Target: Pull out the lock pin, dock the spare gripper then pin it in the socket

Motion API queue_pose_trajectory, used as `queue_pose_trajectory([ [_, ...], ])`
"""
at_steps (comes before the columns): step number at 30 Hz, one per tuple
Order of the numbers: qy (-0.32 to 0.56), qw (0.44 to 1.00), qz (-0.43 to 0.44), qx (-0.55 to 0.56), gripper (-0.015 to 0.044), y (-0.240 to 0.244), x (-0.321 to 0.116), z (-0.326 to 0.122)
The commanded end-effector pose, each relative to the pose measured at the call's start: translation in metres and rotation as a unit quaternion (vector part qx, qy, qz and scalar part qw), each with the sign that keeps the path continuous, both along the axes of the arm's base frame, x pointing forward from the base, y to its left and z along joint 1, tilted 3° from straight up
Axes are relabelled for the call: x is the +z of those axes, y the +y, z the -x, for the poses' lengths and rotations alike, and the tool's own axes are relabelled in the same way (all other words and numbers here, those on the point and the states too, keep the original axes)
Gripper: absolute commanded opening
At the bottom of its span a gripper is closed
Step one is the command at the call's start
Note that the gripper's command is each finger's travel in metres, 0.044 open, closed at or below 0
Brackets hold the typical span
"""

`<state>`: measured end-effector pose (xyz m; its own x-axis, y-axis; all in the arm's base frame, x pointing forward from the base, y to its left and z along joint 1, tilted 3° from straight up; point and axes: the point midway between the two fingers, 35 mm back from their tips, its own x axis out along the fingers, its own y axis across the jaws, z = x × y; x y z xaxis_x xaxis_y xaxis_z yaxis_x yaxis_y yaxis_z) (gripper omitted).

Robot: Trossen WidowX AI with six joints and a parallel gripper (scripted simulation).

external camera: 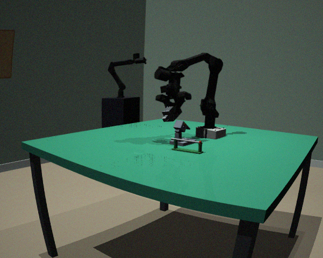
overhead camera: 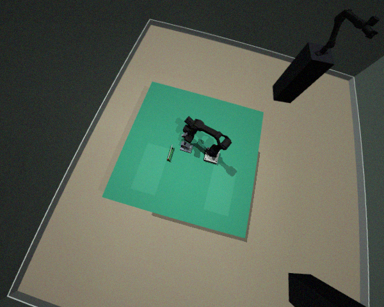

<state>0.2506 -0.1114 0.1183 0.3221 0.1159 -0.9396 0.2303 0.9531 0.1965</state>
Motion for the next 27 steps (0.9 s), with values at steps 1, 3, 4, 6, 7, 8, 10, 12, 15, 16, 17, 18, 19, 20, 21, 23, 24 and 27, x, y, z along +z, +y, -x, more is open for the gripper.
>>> queue_pose_trajectory([
  [1,0.02,1.0,0.0,0.001,0.0,0.007,0.006,-0.001],
  [3,0.032,0.999,0.0,0.005,0.0,0.011,0.008,0.0],
  [4,0.039,0.999,0.001,0.008,0.0,0.013,0.009,0.001],
  [6,0.051,0.999,0.002,0.012,0.0,0.018,0.012,0.002],
  [7,0.057,0.998,0.003,0.015,0.0,0.02,0.013,0.002],
  [8,0.063,0.998,0.003,0.017,0.0,0.022,0.014,0.003],
  [10,0.076,0.997,0.004,0.021,0.0,0.026,0.016,0.005],
  [12,0.09,0.996,0.006,0.022,0.0,0.031,0.019,0.007],
  [15,0.107,0.994,0.01,0.024,0.0,0.036,0.022,0.011],
  [16,0.111,0.993,0.011,0.025,0.0,0.037,0.022,0.012],
  [17,0.114,0.993,0.011,0.025,0.0,0.038,0.023,0.012],
  [18,0.118,0.993,0.011,0.026,0.0,0.039,0.024,0.013],
  [19,0.123,0.992,0.012,0.028,0.0,0.041,0.025,0.014],
  [20,0.129,0.991,0.012,0.029,0.0,0.043,0.026,0.015],
  [21,0.136,0.99,0.012,0.031,0.0,0.045,0.027,0.016],
  [23,0.151,0.988,0.012,0.036,0.0,0.05,0.03,0.018],
  [24,0.158,0.987,0.013,0.038,0.0,0.052,0.031,0.019],
  [27,0.18,0.982,0.015,0.044,0.0,0.059,0.036,0.023],
])
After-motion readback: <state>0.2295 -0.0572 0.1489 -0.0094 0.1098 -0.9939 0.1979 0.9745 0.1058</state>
